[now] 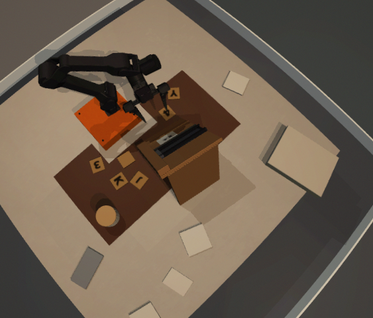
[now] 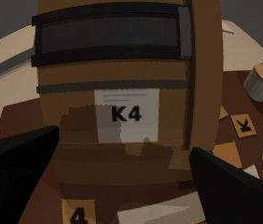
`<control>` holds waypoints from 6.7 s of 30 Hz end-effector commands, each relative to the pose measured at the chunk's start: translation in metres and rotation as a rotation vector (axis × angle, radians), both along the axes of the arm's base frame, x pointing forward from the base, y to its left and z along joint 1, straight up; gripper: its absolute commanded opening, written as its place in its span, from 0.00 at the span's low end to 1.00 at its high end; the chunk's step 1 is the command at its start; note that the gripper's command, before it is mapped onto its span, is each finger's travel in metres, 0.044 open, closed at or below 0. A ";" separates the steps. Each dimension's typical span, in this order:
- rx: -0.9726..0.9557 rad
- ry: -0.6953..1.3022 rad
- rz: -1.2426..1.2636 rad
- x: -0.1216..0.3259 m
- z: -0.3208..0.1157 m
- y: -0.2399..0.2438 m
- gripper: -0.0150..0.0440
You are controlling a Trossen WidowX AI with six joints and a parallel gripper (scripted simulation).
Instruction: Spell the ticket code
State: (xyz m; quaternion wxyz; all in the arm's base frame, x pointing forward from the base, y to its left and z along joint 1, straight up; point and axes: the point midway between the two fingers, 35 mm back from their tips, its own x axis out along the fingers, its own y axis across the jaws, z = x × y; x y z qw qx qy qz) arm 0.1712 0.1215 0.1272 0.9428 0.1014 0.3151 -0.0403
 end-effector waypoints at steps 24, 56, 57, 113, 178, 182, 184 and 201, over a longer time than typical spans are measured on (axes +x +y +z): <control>-0.555 0.229 0.731 0.031 0.079 -0.009 1.00; -0.912 0.005 1.319 0.042 0.161 -0.033 1.00; -0.912 0.005 1.319 0.042 0.161 -0.033 1.00; -0.103 0.907 0.271 -0.027 -0.094 0.083 0.83; -0.104 0.908 0.270 -0.029 -0.147 0.082 0.63; -0.104 0.908 0.270 -0.030 -0.144 0.081 0.48; -0.104 0.908 0.270 -0.030 -0.143 0.081 0.39; -0.104 0.908 0.270 -0.032 -0.136 0.081 0.25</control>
